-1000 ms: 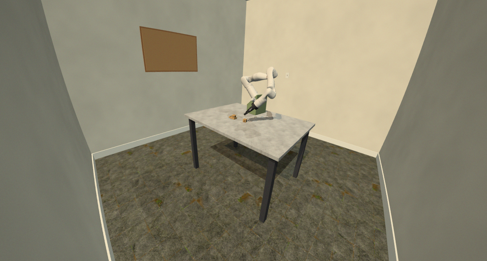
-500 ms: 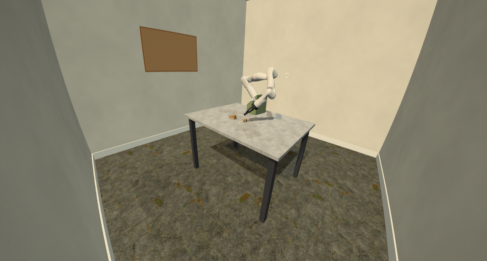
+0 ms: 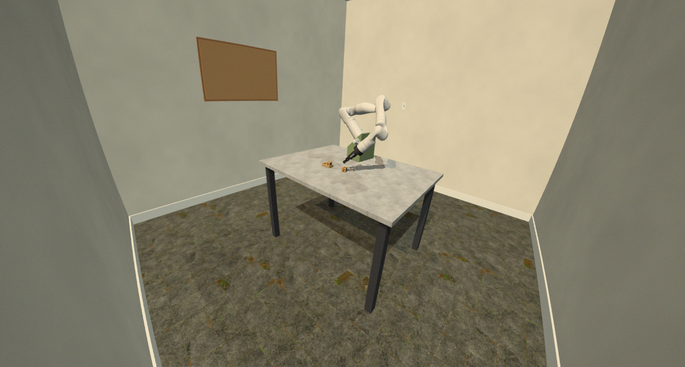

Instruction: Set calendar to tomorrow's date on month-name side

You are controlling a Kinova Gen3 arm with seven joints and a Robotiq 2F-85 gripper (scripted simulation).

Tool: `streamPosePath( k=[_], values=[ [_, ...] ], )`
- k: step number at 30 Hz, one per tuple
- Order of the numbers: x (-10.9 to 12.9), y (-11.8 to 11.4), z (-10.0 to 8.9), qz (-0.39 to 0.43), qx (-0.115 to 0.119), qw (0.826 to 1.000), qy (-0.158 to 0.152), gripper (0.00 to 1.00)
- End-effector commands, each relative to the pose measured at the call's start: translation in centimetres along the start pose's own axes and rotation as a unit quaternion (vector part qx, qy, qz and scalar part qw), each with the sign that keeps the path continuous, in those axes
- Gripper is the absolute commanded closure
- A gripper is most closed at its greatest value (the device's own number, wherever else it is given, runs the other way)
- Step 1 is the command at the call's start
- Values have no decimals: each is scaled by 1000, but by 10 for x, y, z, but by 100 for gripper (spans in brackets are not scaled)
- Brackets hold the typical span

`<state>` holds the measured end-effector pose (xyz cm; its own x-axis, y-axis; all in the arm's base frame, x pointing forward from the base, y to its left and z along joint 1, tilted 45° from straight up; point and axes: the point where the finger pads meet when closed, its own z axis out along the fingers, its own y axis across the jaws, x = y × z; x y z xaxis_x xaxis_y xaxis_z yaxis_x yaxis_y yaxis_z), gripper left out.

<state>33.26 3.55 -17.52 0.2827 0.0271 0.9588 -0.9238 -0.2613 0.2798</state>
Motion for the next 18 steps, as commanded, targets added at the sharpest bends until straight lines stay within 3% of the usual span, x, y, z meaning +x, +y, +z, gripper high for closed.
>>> streamPosePath(
  k=[1,18],
  values=[
    [-2,0,3,0,0,1000,1,52],
    [-22,0,22,0,0,1000,1,52]
  ],
)
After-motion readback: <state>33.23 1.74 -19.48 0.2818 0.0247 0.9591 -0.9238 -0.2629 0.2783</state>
